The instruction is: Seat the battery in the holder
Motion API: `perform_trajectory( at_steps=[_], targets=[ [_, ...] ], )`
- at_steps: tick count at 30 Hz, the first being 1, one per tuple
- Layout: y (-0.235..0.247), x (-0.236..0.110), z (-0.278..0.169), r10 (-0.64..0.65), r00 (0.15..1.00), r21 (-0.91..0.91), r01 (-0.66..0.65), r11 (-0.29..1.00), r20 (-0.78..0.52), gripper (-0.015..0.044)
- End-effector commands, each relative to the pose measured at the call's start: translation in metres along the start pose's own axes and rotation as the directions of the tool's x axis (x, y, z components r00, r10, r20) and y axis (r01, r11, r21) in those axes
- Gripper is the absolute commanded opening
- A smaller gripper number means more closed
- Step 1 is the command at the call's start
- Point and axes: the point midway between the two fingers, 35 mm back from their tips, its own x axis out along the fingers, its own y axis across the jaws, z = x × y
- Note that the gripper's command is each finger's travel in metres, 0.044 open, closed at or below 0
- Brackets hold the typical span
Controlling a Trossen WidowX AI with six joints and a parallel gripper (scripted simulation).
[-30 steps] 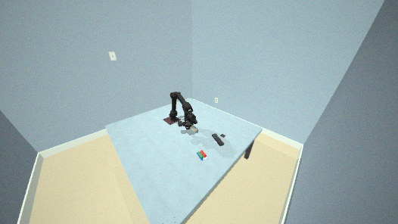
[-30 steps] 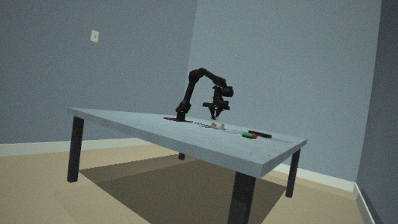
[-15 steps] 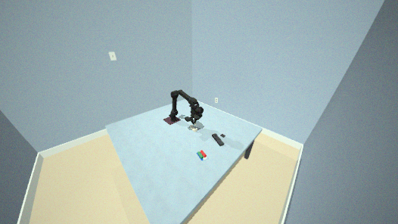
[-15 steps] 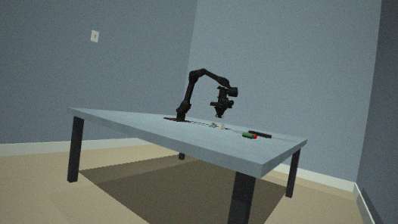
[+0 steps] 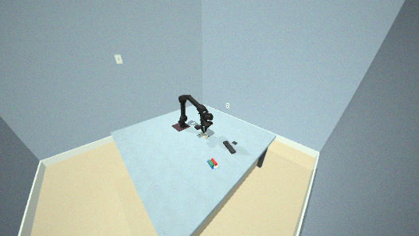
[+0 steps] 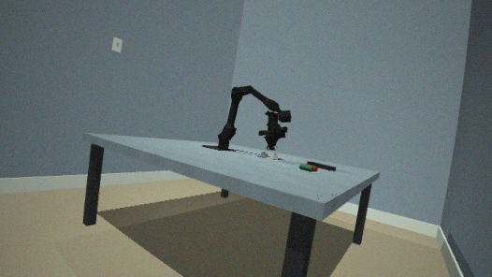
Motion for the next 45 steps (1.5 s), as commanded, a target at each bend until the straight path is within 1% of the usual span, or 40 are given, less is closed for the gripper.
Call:
perform_trajectory(
  at_steps=[1,8,14,45],
  targets=[
    [-0.001,0.003,0.000,-0.002,0.999,0.004,0.002,1.000,0.046,0.0083],
    [-0.002,0.014,-0.001,-0.002,0.992,0.007,0.001,1.000,0.123,0.0083],
    [-0.002,0.016,-0.002,-0.003,0.990,0.007,0.002,1.000,0.140,0.0083],
    [-0.001,0.030,-0.010,-0.010,0.946,0.004,0.009,1.000,0.323,0.0083]
  ],
)
